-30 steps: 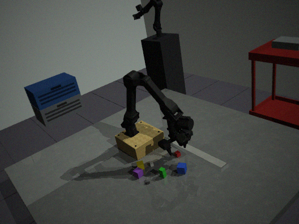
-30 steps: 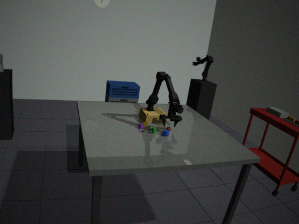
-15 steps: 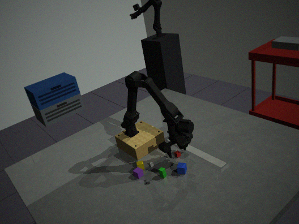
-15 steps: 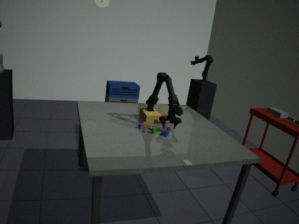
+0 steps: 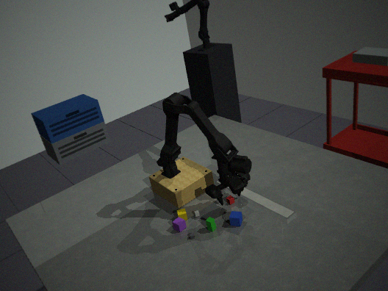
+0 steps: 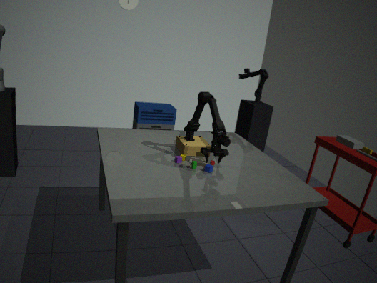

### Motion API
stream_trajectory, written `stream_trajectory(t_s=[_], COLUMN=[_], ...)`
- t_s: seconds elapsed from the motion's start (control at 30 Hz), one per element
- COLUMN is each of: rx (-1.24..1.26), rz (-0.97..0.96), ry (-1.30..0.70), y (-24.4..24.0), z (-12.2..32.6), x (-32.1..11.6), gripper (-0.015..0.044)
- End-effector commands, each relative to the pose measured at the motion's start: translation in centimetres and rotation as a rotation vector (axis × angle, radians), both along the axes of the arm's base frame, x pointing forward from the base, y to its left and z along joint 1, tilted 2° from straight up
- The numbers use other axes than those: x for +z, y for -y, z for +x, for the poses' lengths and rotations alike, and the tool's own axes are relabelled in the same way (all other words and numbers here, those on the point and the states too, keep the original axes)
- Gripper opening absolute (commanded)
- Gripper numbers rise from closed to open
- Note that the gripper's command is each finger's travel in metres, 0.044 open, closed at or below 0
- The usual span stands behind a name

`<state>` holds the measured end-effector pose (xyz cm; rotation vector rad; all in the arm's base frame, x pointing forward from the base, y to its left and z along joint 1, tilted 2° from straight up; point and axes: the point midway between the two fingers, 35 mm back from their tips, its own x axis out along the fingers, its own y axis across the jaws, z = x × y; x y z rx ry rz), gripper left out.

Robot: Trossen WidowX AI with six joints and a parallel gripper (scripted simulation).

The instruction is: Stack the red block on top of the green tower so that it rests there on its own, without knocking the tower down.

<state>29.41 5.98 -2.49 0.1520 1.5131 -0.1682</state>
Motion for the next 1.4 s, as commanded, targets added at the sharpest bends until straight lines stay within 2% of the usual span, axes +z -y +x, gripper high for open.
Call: stream_trajectory(t_s=[0.0,0.3,0.57,0.63,1.37], rx=[-0.003,-0.003,-0.003,-0.003,-0.003], rz=[-0.004,-0.004,-0.004,-0.004,-0.004], ry=[0.000,0.000,0.000,0.000,0.000], y=[0.1,0.1,0.1,0.1,-0.2], z=[0.0,0.0,0.0,0.0,-0.5], x=[0.0,0.0,0.0,0.3,10.9], gripper=[0.0335,0.0099,0.0045,0.0000,0.0000])
